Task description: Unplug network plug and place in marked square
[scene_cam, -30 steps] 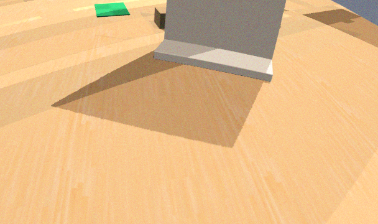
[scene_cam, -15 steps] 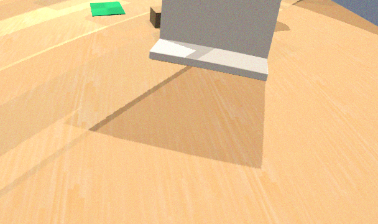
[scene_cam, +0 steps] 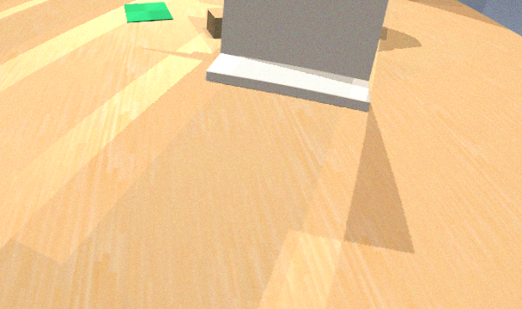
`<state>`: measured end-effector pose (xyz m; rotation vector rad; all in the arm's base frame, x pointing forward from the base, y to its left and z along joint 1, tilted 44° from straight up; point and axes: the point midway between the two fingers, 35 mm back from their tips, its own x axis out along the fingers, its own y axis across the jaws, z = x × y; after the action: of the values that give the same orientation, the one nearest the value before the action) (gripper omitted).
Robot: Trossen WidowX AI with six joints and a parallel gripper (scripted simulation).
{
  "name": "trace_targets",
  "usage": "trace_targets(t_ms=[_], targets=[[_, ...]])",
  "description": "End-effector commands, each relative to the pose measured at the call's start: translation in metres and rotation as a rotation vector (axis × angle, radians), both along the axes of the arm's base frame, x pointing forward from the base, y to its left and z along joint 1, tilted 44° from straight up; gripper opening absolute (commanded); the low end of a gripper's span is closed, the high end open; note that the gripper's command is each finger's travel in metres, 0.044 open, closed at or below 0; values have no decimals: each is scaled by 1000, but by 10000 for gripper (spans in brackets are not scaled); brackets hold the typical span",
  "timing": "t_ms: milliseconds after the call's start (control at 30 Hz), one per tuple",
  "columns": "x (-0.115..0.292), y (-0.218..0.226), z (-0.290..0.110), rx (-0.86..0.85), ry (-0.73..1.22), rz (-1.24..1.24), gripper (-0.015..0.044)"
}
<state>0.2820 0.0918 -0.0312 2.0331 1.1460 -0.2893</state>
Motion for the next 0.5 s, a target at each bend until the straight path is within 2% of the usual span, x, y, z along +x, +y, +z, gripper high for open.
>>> trace_targets(t_ms=[0, 467], targets=[[0, -2, 3, 0, -2, 5, 156], [1, -10, 10, -2, -1, 6, 156]])
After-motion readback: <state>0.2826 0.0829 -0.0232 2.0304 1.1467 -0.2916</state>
